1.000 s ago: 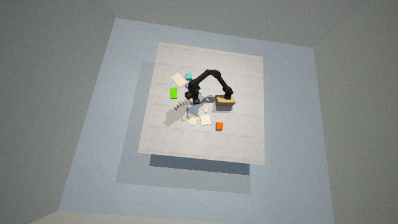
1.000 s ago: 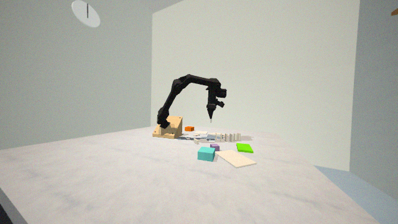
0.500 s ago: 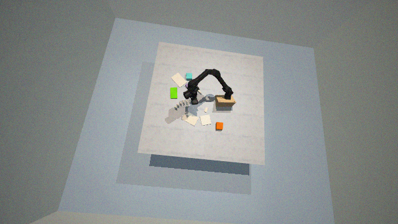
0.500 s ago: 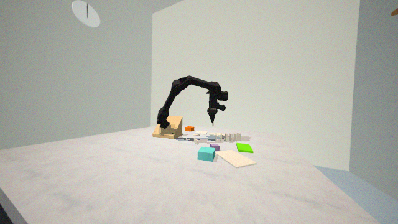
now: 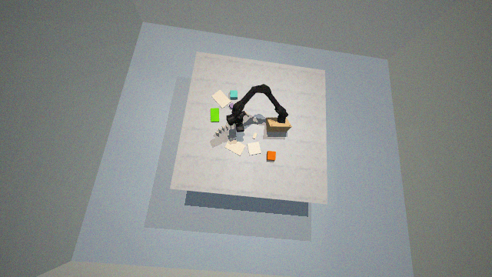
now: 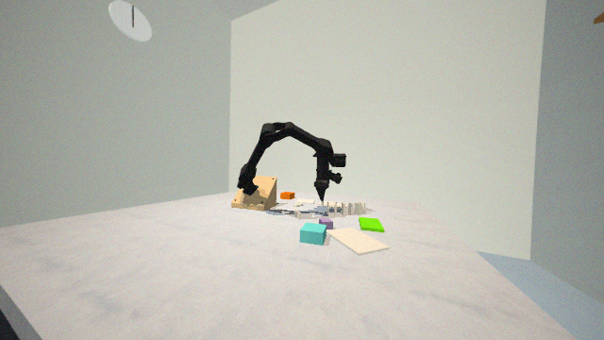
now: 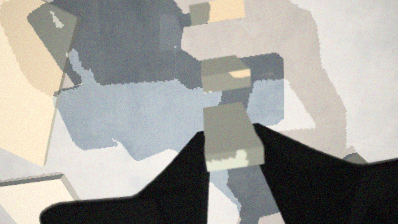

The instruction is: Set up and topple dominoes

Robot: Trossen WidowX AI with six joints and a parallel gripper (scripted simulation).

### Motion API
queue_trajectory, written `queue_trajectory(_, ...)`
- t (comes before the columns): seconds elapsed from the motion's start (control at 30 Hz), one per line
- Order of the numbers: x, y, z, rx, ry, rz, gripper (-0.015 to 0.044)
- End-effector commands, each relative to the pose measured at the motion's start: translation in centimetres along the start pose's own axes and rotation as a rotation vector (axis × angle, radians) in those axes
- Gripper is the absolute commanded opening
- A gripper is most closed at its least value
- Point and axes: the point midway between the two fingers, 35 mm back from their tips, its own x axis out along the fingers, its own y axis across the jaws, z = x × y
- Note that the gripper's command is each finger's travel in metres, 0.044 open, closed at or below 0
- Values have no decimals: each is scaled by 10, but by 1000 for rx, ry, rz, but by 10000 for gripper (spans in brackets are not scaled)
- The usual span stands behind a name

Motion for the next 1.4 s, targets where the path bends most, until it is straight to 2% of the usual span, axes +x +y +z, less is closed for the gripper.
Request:
queue_trajectory(0.0,16,-2,-4,-7,5,-10,107)
queue_trajectory(0.1,26,-3,-7,-5,6,-13,107)
queue_trajectory(0.47,27,-3,-7,-5,7,-13,107)
queue_trajectory(0.87,27,-3,-7,-5,7,-13,422)
queue_trajectory(0.9,27,-3,-7,-5,7,-13,440)
queue_trajectory(1.0,24,-3,-6,-7,5,-13,440)
queue_trajectory(1.27,-84,0,-2,-13,0,1,440)
queue_trajectory(1.37,-102,0,-6,1,9,-2,440)
